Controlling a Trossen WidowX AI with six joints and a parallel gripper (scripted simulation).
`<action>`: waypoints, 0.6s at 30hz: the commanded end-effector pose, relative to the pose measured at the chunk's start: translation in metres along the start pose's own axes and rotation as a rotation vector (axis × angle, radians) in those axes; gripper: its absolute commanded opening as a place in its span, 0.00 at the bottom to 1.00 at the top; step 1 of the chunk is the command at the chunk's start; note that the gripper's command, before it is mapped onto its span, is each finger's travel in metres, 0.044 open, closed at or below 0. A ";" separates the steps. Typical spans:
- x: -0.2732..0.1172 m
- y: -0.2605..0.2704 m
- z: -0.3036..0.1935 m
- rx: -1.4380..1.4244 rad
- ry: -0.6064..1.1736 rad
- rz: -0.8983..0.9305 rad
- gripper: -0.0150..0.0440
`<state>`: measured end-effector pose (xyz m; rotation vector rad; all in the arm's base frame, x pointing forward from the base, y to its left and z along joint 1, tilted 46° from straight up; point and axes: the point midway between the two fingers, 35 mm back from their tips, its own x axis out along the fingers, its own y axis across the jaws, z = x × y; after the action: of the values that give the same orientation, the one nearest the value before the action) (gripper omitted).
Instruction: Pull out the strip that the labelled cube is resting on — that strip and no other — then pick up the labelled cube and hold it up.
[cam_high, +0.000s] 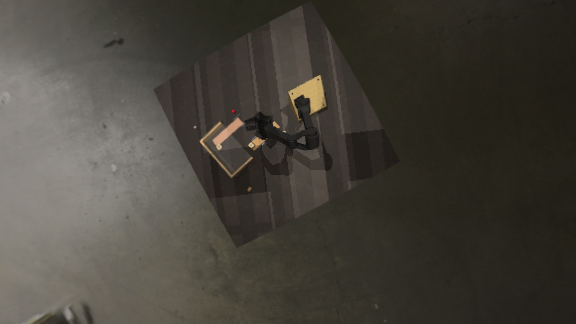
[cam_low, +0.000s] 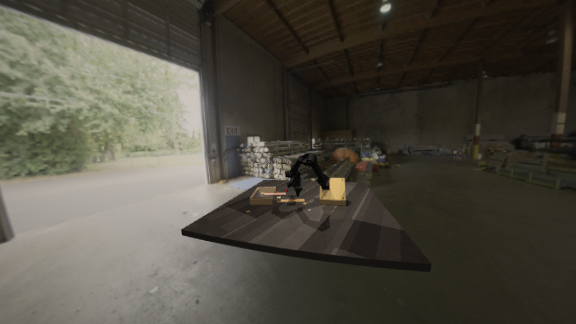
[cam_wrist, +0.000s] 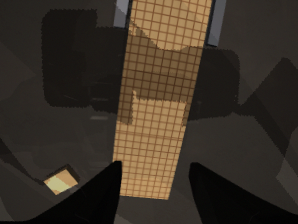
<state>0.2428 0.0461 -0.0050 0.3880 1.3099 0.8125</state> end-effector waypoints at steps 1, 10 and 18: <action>-0.002 -0.001 0.015 -0.008 -0.002 0.004 0.74; -0.007 -0.006 0.050 -0.009 -0.003 0.003 1.00; -0.011 -0.010 0.081 -0.011 -0.004 0.003 1.00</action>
<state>0.3121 0.0452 0.0125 0.3767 1.3019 0.8202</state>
